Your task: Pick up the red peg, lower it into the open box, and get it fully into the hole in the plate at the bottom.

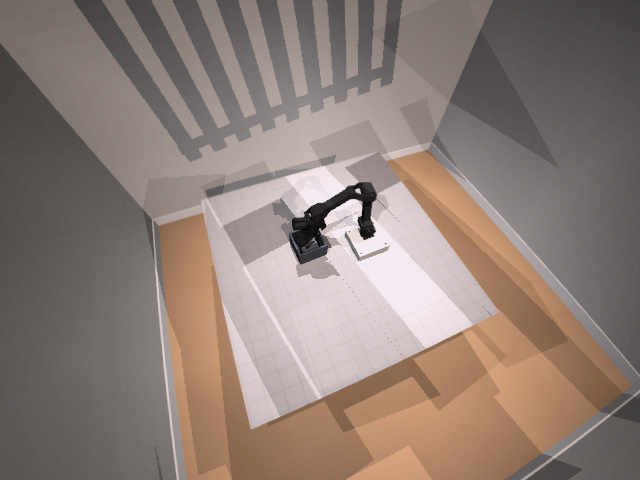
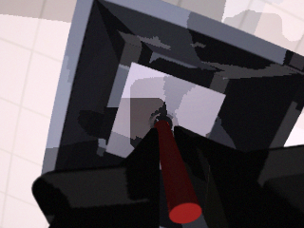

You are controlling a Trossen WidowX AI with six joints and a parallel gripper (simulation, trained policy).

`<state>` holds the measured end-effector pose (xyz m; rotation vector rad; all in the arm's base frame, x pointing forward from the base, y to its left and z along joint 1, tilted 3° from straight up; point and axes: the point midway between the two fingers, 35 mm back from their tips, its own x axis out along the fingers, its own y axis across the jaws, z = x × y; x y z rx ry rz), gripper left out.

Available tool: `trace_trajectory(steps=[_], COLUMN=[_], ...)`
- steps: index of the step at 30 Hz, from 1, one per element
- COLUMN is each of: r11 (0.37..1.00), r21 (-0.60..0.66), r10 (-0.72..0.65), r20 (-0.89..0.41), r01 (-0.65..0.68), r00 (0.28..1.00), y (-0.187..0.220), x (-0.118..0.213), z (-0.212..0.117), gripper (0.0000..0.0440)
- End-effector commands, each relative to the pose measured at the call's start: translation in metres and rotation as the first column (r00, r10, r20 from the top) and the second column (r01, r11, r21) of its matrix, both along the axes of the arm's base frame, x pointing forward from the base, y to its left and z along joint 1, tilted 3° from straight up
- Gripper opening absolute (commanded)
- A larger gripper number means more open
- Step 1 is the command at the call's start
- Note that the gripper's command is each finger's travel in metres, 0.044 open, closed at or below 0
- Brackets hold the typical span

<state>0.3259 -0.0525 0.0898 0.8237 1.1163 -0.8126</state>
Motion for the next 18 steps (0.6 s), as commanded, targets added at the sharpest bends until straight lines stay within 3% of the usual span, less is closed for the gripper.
trace_trajectory(steps=[1,4,18], r11=[1.000,1.000,0.998], r21=[0.001,-0.003,-0.006], r10=[0.012,0.029,0.070], r20=[-0.017,-0.042,-0.062], r01=[-0.012,-0.029,-0.070], r00=[1.000,0.999,0.996], y=[-0.003,-0.006,-0.017], x=[0.003,0.003,0.031], z=[-0.008,-0.013,-0.011], gripper=[0.0075,0.0136,0.0146])
